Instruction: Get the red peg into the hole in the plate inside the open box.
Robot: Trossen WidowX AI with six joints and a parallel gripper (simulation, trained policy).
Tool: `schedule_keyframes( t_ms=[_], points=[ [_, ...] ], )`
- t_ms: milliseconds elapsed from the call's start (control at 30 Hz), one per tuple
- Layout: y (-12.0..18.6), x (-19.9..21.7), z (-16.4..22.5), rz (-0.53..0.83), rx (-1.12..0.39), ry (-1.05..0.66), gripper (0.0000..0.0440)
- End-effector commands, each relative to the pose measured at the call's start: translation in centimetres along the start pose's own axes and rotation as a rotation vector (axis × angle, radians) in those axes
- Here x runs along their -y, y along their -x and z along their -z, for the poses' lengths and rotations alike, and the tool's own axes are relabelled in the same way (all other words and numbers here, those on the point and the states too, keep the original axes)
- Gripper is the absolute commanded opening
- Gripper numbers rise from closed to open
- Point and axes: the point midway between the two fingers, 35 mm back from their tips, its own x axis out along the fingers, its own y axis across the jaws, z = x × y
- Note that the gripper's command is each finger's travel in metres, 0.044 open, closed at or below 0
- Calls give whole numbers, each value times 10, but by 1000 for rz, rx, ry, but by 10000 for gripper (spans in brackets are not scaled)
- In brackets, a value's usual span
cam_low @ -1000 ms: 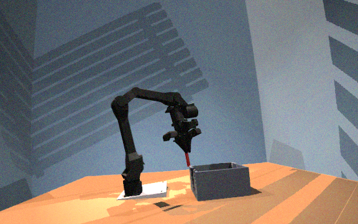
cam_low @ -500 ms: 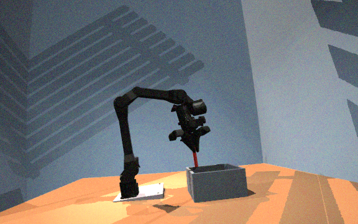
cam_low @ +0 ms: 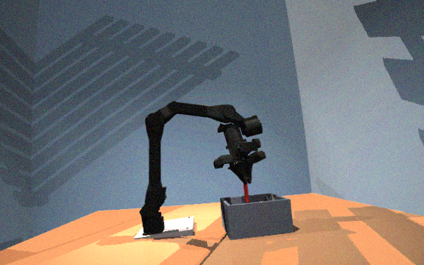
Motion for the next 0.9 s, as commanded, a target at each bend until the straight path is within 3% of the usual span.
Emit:
schedule_keyframes(
  t_ms=[0,233,333,467,867],
  points=[
    [-7,-4,-12,-5,-10,6,0],
    [-26,-7,-23,2,-54,42,5],
    [-35,-8,-23,8,-81,56,52],
    [-45,-10,-24,17,-119,61,155],
    [-45,-39,-33,-18,-169,144,229]
  ],
)
